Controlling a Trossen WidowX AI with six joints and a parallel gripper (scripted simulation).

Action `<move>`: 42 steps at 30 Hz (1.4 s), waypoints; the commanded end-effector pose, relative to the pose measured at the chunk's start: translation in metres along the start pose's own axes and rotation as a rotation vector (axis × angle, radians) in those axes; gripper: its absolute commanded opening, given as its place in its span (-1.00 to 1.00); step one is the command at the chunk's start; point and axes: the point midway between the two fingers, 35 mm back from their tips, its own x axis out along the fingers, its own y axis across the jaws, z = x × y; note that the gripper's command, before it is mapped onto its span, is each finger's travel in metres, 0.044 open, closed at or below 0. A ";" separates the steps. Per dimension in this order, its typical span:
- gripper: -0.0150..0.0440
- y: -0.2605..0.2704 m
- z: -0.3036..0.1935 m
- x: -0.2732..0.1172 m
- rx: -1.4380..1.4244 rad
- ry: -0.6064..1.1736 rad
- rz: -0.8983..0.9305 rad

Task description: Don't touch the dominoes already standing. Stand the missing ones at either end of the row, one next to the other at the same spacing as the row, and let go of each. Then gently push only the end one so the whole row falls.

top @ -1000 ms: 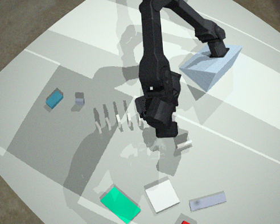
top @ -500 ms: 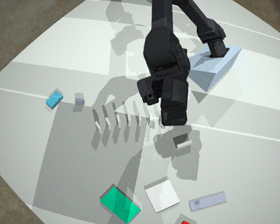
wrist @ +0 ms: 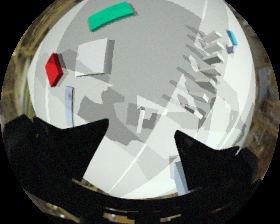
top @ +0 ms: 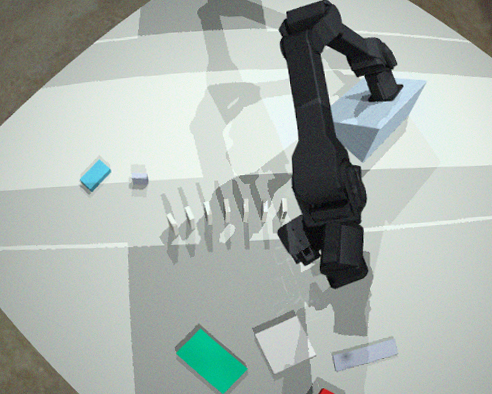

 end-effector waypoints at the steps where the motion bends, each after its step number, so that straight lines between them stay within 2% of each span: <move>1: 1.00 0.000 0.001 0.024 -0.005 0.000 -0.004; 5: 1.00 -0.002 0.001 0.060 -0.004 -0.002 -0.007; 23: 1.00 -0.001 0.000 0.077 -0.004 -0.002 -0.008; 39: -0.42 -0.001 0.000 0.077 -0.004 -0.002 -0.008; 42: -0.42 -0.001 0.000 0.077 -0.004 -0.002 -0.008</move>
